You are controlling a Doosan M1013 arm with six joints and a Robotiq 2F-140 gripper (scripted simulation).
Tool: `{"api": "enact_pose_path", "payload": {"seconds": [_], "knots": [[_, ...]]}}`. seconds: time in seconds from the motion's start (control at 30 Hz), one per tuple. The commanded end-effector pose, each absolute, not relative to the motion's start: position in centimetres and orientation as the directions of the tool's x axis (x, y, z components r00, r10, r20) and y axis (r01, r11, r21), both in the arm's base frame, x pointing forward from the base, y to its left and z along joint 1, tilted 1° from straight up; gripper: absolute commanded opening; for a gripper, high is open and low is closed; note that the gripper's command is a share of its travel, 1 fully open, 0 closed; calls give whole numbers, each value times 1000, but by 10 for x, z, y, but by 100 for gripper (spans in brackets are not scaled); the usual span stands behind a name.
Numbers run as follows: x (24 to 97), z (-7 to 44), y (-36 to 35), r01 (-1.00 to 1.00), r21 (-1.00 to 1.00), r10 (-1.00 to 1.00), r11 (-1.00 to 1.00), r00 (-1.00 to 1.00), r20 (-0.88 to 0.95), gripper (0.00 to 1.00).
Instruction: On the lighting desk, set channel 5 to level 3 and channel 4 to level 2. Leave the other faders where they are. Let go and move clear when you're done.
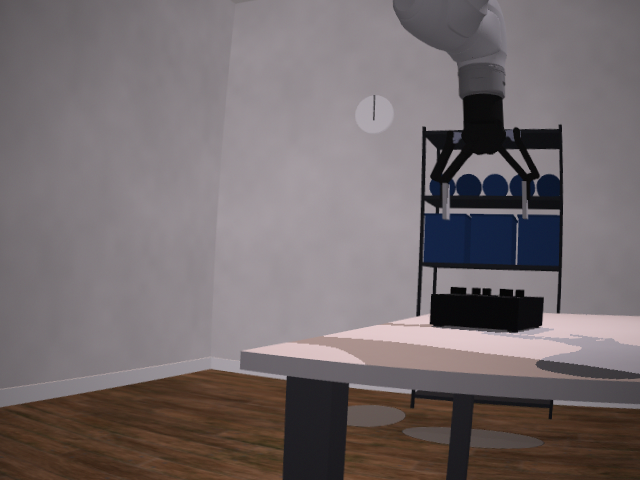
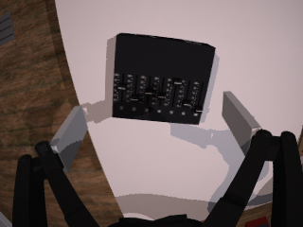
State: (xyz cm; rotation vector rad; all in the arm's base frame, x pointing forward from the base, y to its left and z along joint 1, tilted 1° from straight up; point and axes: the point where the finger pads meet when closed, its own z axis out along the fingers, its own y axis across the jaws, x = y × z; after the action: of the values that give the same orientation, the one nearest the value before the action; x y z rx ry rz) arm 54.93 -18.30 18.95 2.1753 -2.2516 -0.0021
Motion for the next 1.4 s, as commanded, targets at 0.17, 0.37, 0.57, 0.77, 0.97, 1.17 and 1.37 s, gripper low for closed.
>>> {"api": "enact_pose_path", "payload": {"seconds": [0.17, 0.37, 0.57, 0.77, 0.97, 1.17, 1.37], "knots": [[534, 183, -162, -1000, -12, -1000, -3, 3, -17, 100], [534, 183, -162, -1000, -12, -1000, -3, 3, -17, 100], [545, 162, -120, -998, -10, -998, 57, -56, -13, 100], [554, 132, -55, -990, -8, -990, 143, -143, -7, 100], [554, 131, -54, -989, -8, -989, 145, -145, -7, 100], [554, 131, -54, -989, -8, -989, 145, -145, -7, 100], [554, 131, -54, -989, -8, -989, 145, -145, -7, 100]]}}
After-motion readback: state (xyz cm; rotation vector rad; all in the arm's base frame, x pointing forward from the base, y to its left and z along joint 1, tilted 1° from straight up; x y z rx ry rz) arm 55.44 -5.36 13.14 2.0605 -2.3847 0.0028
